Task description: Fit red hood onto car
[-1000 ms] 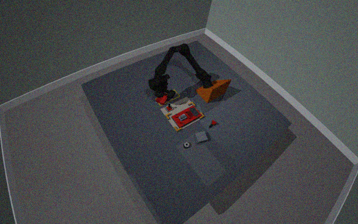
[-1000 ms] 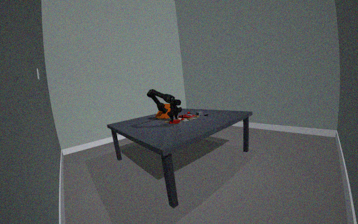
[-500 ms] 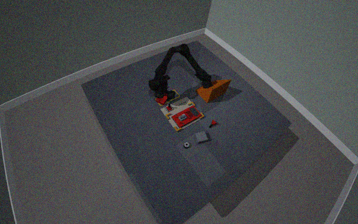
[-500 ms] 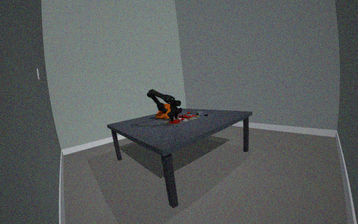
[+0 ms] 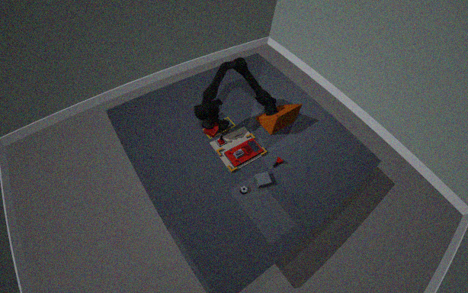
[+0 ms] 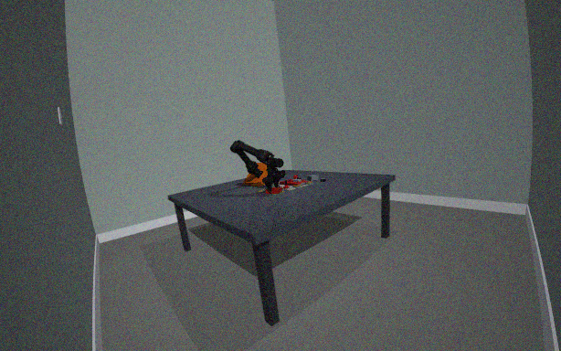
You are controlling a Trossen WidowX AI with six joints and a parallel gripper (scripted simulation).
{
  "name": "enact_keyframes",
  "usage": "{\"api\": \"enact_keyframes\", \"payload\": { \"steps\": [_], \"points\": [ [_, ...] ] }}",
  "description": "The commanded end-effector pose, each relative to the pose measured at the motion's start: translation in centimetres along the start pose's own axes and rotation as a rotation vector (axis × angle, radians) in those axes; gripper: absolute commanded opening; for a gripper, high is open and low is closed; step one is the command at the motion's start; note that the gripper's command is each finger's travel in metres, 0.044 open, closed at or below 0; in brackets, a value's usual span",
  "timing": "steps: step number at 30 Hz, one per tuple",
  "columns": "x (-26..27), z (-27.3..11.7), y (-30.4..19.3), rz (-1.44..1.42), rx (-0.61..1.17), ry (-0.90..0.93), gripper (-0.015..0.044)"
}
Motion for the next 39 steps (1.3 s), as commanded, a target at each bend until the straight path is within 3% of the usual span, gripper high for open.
{"api": "enact_keyframes", "payload": {
  "steps": [1, 4, 8, 17, 28, 39],
  "points": [
    [0.1, 0.3, 0.0, -0.007, 0.002, 0.004, 0.0440],
    [0.1, 0.5, 0.0, -0.007, 0.002, 0.003, 0.0440],
    [0.0, 0.2, 0.0, 0.000, 0.000, 0.000, 0.0335],
    [0.0, 0.2, 0.0, 0.000, 0.000, 0.000, 0.0275],
    [0.0, -1.5, 0.0, -0.001, 0.000, 0.000, 0.0000],
    [0.0, -5.2, 0.0, -0.002, -0.001, 0.002, 0.0000]
  ]
}}
Point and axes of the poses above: the point midway between the two fingers, 35 mm back from their tips, its own z axis out along the fingers, its own x axis across the jaws, y = z × x, the point moved 1 cm from there along -z, back along the fingers, and after that the axes turned 7 degrees about -z, right-handed, at the moved point
